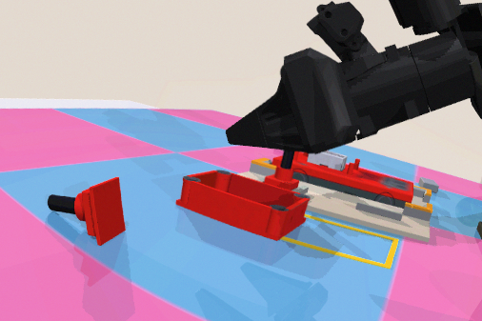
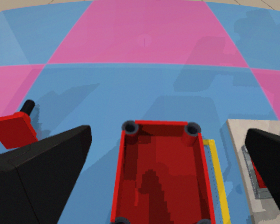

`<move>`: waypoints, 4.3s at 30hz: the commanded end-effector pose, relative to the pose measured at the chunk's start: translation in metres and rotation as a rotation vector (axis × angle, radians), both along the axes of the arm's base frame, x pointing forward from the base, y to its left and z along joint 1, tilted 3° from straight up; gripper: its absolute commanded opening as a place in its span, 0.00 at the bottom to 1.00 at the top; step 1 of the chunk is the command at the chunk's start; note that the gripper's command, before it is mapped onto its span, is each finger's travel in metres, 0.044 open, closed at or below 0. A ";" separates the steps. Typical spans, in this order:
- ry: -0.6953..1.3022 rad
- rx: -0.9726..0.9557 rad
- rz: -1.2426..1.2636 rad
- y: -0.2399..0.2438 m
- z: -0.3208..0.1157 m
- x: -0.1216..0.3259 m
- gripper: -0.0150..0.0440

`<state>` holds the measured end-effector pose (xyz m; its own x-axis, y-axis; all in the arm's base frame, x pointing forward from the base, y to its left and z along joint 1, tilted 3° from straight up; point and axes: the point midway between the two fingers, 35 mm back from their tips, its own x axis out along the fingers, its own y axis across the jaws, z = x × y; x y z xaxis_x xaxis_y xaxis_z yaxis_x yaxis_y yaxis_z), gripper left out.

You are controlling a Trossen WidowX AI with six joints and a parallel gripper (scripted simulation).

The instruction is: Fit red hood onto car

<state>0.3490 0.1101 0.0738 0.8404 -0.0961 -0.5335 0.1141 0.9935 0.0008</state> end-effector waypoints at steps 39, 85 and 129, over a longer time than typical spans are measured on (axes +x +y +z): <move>-0.016 0.010 -0.004 0.000 -0.038 -0.002 1.00; -0.014 0.008 0.000 0.001 -0.055 -0.002 0.78; 0.011 -0.237 0.153 0.000 0.016 0.000 0.25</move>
